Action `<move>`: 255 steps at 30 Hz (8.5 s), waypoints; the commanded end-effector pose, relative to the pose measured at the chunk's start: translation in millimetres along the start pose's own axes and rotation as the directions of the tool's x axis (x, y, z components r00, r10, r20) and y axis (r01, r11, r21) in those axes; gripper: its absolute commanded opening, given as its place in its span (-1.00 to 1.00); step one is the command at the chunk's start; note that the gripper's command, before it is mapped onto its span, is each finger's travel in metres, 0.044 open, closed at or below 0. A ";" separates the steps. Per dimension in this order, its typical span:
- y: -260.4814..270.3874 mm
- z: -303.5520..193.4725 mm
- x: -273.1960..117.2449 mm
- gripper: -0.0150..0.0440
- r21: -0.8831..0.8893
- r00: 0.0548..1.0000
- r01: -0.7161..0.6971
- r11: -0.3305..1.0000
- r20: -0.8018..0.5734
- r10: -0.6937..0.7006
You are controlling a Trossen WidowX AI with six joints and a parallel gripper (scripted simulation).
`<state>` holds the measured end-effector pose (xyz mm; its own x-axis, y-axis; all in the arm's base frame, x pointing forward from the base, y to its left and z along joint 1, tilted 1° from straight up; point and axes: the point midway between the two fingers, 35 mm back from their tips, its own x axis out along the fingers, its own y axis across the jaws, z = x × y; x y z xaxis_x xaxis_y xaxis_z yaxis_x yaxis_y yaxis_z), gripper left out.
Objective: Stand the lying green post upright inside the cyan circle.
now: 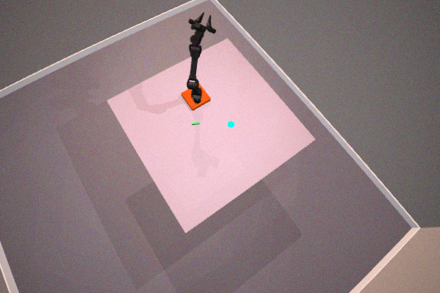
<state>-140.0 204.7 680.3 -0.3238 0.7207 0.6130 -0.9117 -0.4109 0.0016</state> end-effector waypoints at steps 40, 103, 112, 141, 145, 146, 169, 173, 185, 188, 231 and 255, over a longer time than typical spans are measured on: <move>-328.4 -187.2 -165.4 0.30 -0.863 0.295 -0.032 0.504 -0.490 -0.820; -160.3 -181.5 -669.6 0.30 -0.528 -0.640 0.630 0.570 -0.768 -0.004; -159.8 -212.4 -702.1 0.30 -0.520 -0.631 0.643 0.562 -0.776 0.003; -157.7 -258.4 -736.0 -0.42 -0.520 -0.630 0.643 0.562 -0.776 0.003; -158.9 -248.3 -729.9 -0.42 -0.520 -0.631 0.643 0.562 -0.776 0.003; -159.1 -245.8 -728.3 -0.42 -0.520 -0.631 0.643 0.562 -0.776 0.003; -157.6 -192.2 -681.3 -0.42 -0.520 -0.631 0.643 0.562 -0.776 0.003; -156.0 -184.3 -671.8 -0.42 -0.520 -0.630 0.643 0.562 -0.776 0.003; -172.7 -181.9 -667.8 -0.42 -0.515 -0.625 0.634 0.577 -0.781 -0.010; -180.0 -181.8 -666.5 -0.42 -0.513 -0.622 0.630 0.583 -0.783 -0.015; -274.5 -182.9 -640.5 -0.42 -0.494 -0.612 0.613 0.617 -0.791 -0.026; -325.2 -195.8 -616.4 -0.42 -0.490 -0.614 0.608 0.625 -0.789 -0.021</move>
<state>302.3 -2.3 146.3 0.0189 0.0110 -0.9998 -0.8906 0.4546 -0.0118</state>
